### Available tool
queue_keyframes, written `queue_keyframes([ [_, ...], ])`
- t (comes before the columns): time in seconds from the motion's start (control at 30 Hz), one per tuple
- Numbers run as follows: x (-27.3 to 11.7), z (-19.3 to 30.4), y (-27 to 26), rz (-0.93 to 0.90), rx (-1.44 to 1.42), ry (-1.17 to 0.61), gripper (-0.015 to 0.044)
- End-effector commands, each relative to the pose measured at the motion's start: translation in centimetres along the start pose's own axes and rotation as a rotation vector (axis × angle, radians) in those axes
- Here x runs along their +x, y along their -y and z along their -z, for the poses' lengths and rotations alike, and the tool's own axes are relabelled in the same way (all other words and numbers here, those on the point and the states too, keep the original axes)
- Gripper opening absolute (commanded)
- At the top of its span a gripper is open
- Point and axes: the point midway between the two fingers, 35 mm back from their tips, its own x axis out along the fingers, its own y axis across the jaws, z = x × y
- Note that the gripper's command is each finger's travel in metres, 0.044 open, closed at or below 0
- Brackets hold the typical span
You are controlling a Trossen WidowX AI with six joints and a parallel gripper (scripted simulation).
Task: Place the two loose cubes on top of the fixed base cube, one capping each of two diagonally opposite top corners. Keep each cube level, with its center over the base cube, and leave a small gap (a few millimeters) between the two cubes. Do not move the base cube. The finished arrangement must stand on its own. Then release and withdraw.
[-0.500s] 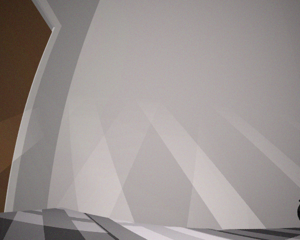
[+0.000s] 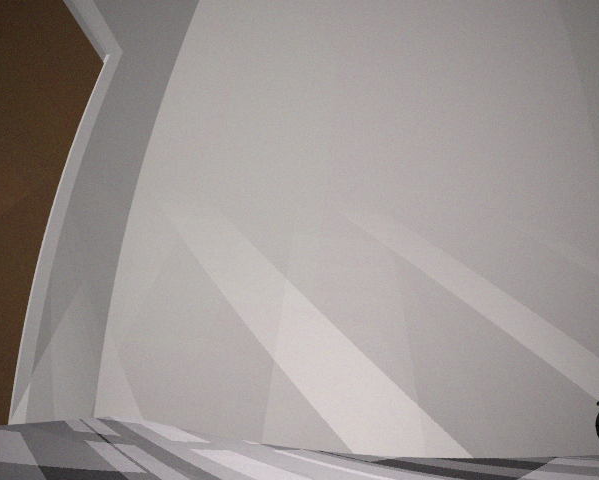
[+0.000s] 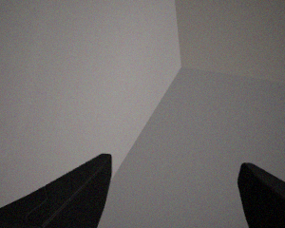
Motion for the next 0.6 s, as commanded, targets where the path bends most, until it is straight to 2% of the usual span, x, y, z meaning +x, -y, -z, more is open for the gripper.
queue_keyframes([
  [0.0, -2.2, -5.2, 5.1, 0.142, -0.128, 0.148, 0.0265],
  [0.3, -9.9, -13.4, 15.8, 0.539, -0.393, 0.338, 0.0265],
  [0.57, -19.3, -17.0, 24.7, 0.954, -0.577, 0.345, 0.0265],
])
